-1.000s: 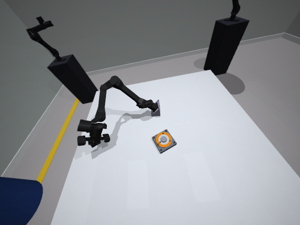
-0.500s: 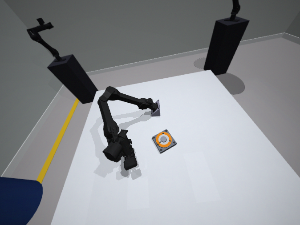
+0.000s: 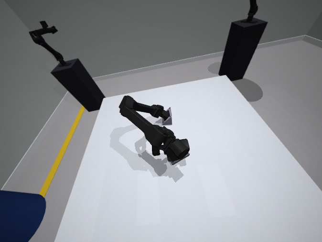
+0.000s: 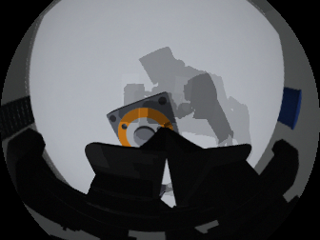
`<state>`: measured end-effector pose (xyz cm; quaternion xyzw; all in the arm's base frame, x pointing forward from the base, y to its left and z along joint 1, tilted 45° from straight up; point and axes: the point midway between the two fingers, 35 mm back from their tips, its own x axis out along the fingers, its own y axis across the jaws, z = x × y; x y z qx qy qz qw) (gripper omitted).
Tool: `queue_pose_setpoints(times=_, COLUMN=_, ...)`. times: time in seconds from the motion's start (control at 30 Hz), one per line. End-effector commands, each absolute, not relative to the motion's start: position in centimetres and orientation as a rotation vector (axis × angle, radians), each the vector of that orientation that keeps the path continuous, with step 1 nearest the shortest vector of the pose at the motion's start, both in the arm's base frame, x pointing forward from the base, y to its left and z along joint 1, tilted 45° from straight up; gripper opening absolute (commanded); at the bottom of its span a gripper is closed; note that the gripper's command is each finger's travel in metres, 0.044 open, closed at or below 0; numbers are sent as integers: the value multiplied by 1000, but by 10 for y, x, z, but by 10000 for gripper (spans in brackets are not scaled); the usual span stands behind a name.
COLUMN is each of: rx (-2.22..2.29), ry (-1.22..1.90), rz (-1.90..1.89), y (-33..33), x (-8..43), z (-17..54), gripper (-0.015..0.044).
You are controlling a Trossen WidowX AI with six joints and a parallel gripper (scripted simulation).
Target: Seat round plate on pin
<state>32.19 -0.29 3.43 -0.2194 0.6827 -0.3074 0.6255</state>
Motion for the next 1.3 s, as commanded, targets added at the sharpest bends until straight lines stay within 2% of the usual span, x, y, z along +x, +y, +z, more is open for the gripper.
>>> queue_pose_setpoints(times=0.0, rx=-514, ry=1585, rz=-702, y=-6, x=322, z=34, gripper=0)
queue_pose_setpoints(times=0.37, rx=-516, ry=1585, rz=-704, y=-39, x=315, z=2, gripper=0)
queue_pose_setpoints(times=1.27, rx=-517, ry=1586, rz=-705, y=-49, x=291, z=13, gripper=0)
